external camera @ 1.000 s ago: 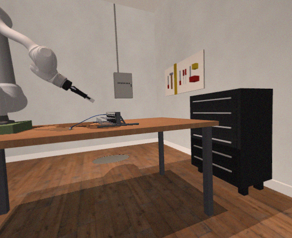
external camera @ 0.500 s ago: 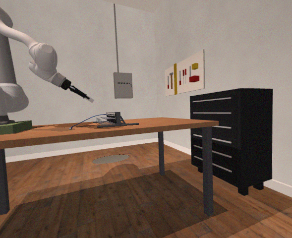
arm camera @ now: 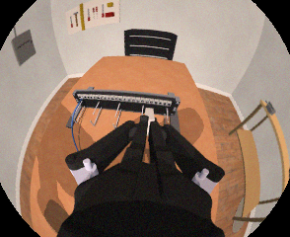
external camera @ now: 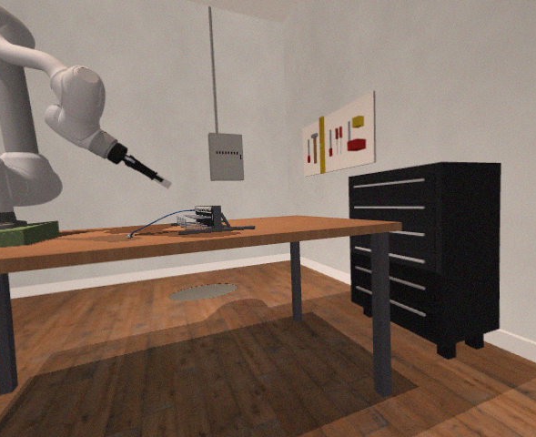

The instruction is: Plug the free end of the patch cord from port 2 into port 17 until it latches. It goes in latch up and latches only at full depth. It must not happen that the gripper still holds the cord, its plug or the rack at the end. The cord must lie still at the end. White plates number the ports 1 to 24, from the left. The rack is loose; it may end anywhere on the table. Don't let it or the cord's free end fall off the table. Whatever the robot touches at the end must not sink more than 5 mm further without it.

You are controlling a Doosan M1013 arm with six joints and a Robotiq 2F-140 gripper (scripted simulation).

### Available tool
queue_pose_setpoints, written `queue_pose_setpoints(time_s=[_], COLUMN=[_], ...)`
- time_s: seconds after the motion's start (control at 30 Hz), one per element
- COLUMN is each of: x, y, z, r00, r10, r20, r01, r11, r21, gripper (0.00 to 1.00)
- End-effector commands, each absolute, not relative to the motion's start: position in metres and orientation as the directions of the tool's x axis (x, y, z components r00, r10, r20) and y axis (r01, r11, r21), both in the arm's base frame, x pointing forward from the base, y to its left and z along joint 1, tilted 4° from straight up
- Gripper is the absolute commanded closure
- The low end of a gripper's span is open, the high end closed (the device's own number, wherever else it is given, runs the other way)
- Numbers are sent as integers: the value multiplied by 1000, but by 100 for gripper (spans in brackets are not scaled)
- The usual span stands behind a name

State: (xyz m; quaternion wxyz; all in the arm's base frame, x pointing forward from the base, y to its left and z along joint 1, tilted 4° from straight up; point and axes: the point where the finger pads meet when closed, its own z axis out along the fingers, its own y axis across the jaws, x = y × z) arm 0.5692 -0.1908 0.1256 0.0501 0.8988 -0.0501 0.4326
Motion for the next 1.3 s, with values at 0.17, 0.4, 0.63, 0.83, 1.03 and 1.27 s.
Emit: queue_pose_setpoints(time_s=[0.17, 0.4, 0.63, 0.83, 1.03, 1.27], x=[570, 570, 581, 614, 641, 674], y=[-221, -222, -224, -229, -234, -239], z=[129, 129, 120, 93, 71, 45], r00=[621, 621, 621, 621, 621, 621], r10=[-54, -54, -54, -54, -54, -54], r20=[782, 782, 782, 782, 782, 782], r01=[-128, -128, -128, -128, -128, -128], r11=[-991, -991, -991, -991, -991, -991], r21=[33, 33, 33, 33, 33, 33], gripper=[100, 100, 100, 100, 100, 100])
